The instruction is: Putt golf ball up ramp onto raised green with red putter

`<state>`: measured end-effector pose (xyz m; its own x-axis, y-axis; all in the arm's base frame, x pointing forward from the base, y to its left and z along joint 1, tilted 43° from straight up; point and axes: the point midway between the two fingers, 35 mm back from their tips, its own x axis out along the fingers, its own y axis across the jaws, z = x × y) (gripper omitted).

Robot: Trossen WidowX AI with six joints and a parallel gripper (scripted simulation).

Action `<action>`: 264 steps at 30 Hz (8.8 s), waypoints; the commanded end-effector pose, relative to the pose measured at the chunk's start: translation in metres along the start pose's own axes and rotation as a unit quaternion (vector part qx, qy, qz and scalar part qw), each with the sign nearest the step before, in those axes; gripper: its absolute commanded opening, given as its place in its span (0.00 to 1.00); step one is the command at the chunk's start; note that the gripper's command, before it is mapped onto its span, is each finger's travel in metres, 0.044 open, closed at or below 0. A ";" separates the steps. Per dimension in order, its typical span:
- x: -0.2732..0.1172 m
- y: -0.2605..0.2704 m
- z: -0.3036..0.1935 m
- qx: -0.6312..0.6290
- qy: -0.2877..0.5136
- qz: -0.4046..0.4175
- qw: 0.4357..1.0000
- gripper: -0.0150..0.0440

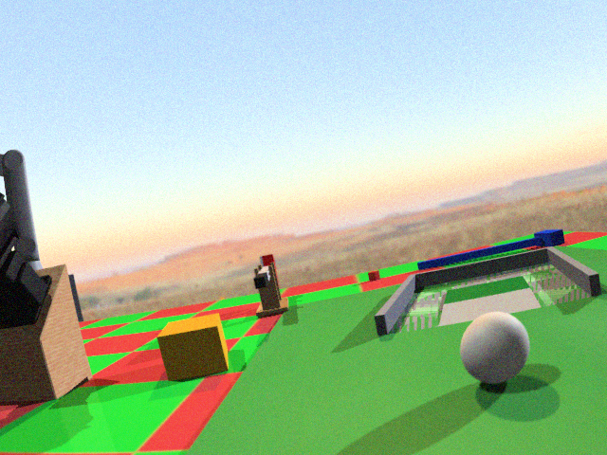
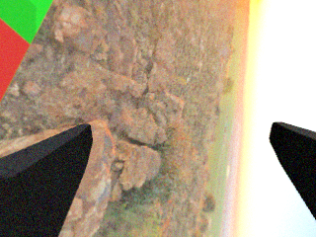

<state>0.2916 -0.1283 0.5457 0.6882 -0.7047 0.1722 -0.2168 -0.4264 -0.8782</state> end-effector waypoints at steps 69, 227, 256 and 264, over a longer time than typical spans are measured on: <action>-0.365 0.483 0.432 -0.289 -0.319 0.564 0.705 1.00; -0.159 0.371 0.157 0.418 0.313 0.469 0.712 0.25; -0.144 0.383 0.136 0.418 0.314 0.469 0.712 0.25; -0.143 0.383 0.130 0.416 0.316 0.471 0.711 0.25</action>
<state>0.2003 -0.1175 0.1268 0.0046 -0.6817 -0.7316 0.2901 0.7011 -0.6514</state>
